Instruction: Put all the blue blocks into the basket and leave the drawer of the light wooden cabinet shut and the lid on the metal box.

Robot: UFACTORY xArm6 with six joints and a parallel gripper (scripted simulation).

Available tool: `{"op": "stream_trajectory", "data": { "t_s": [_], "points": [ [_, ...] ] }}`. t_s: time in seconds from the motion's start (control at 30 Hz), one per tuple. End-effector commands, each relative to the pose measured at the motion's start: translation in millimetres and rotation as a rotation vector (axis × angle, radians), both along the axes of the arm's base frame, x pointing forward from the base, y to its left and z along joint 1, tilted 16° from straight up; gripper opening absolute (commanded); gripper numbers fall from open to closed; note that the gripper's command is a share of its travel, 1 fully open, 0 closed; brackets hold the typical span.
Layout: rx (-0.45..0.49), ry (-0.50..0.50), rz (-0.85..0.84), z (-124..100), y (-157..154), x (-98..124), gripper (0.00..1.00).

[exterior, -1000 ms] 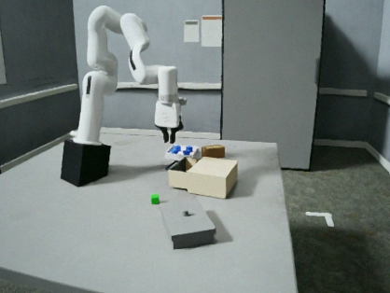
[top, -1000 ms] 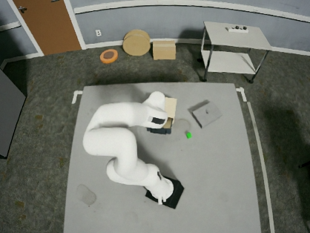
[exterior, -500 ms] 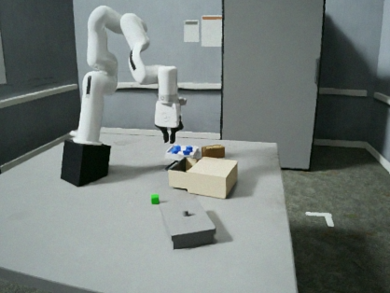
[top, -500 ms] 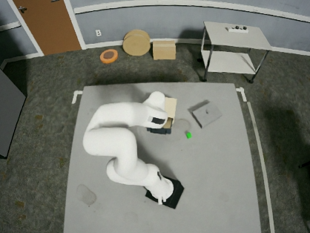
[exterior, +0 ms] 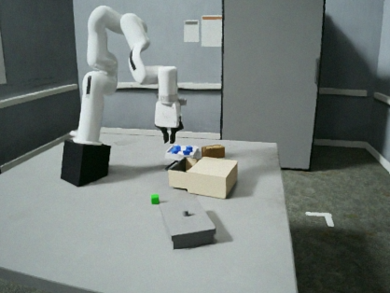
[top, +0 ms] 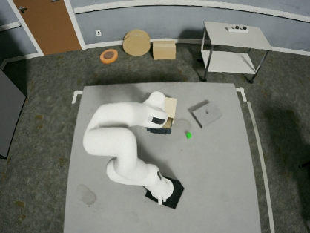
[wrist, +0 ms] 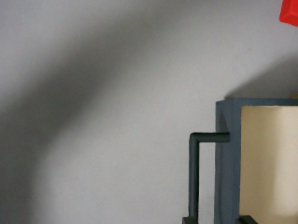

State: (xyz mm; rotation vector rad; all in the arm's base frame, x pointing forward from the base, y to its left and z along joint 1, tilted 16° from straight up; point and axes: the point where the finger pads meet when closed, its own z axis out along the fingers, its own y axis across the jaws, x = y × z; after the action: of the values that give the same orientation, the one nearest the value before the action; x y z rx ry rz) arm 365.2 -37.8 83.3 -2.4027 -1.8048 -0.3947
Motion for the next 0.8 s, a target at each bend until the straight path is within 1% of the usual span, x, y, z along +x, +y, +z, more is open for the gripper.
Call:
{"op": "stream_trajectory", "data": {
  "t_s": [0.0, 0.23, 0.47, 0.53, 0.77],
  "points": [
    [-0.001, -0.003, 0.0, 0.0, -0.1, 1.4, 0.24],
    [-0.001, -0.003, 0.0, -8.3, 1.9, 2.7, 0.24],
    [-0.001, -0.003, 0.0, -23.5, 5.8, 5.0, 0.24],
    [-0.001, -0.003, 0.0, -23.5, 5.8, 5.0, 0.24],
    [-0.001, -0.003, 0.0, -42.2, 10.5, 8.0, 0.24]
  ]
}}
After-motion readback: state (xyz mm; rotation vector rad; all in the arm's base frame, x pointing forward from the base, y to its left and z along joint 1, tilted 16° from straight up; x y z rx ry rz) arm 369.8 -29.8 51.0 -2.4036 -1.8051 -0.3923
